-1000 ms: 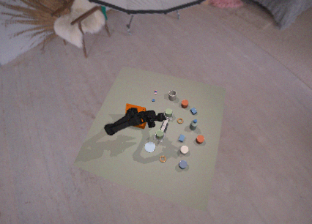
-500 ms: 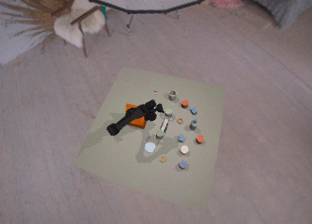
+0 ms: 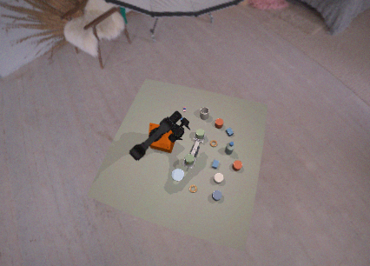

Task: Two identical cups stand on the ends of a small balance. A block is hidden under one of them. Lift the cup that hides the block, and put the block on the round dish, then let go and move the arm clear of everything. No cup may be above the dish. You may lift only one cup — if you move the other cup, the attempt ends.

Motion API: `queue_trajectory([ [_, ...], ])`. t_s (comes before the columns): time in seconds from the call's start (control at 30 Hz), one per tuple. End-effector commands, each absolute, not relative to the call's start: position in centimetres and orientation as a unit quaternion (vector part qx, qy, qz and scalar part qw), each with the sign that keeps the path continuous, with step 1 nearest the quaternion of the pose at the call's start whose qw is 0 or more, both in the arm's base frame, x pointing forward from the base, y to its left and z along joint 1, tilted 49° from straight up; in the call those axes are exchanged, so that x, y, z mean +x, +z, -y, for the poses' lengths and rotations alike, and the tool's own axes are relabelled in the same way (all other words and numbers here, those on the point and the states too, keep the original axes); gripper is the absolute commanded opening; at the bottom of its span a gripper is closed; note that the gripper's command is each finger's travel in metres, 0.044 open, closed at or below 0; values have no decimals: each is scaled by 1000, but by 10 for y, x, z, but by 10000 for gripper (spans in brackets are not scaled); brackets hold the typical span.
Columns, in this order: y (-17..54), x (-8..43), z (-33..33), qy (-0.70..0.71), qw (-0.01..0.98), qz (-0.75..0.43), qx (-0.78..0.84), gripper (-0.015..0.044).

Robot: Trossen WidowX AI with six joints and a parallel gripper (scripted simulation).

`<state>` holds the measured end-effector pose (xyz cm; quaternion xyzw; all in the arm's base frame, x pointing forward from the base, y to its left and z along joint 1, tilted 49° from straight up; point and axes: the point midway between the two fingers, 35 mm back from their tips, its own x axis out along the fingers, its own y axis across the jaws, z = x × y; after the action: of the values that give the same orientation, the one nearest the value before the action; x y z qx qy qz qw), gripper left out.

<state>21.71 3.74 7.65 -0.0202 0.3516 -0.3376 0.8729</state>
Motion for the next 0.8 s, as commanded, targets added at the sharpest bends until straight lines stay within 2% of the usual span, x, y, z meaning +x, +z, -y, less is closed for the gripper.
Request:
queue_trajectory([
  [0.0, 68, 209, -35, -327, 870, -360, -84, 440],
  [0.5, 51, 180, -24, -262, 836, -359, -322, 440],
  [0.77, 50, 179, -24, -258, 831, -361, -335, 440],
])
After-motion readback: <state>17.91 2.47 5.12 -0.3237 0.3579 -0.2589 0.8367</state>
